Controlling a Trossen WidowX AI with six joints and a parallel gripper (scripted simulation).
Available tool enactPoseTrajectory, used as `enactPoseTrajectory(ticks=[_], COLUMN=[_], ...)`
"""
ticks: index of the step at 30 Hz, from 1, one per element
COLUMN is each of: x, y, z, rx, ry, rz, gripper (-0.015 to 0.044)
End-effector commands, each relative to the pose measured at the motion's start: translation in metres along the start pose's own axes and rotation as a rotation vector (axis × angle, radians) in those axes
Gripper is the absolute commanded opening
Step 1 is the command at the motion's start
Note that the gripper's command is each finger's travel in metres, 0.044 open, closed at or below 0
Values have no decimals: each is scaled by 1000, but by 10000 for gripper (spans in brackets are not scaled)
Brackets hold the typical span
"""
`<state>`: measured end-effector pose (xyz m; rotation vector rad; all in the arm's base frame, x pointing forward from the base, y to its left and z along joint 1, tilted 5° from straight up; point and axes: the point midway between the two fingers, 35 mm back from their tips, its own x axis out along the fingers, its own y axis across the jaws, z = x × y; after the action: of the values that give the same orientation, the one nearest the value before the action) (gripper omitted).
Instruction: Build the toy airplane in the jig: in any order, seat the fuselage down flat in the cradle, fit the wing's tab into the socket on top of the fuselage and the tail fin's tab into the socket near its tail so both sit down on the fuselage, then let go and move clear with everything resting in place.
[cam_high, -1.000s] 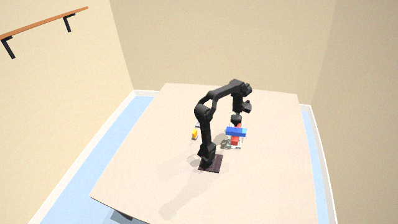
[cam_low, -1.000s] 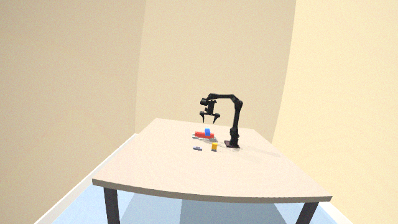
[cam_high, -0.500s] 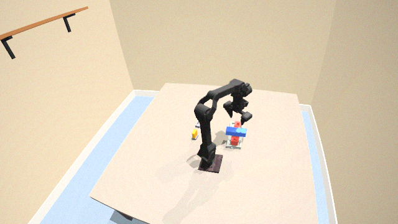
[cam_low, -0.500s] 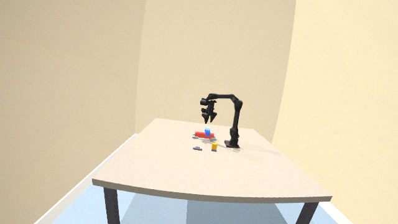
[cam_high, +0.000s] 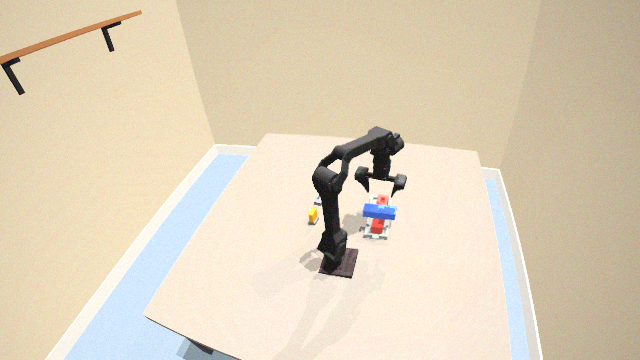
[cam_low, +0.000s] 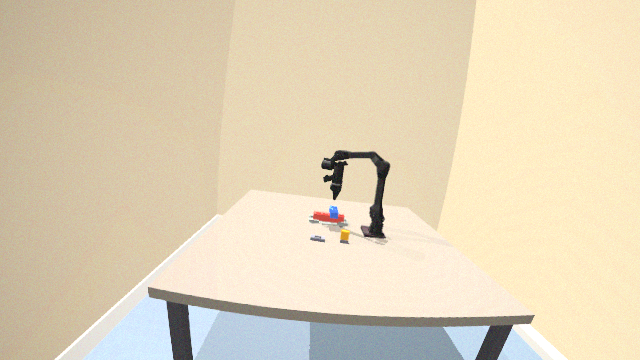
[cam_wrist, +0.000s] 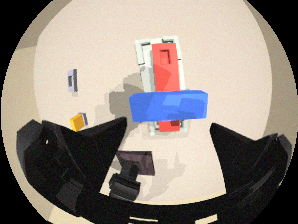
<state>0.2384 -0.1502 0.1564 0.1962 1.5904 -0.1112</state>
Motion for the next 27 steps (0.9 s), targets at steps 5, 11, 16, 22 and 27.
enactPoseTrajectory(ticks=[5, 11, 16, 22, 27], x=[-2, -2, -2, -1, 16], y=[84, 161, 215, 254, 255], z=[5, -14, -46, -83, -82], rx=[-15, -15, -16, -16, -16], ry=[-7, -8, -3, 7, 7], rz=[-2, 6, 16, 24, 24], gripper=[440, 440, 440, 440, 440])
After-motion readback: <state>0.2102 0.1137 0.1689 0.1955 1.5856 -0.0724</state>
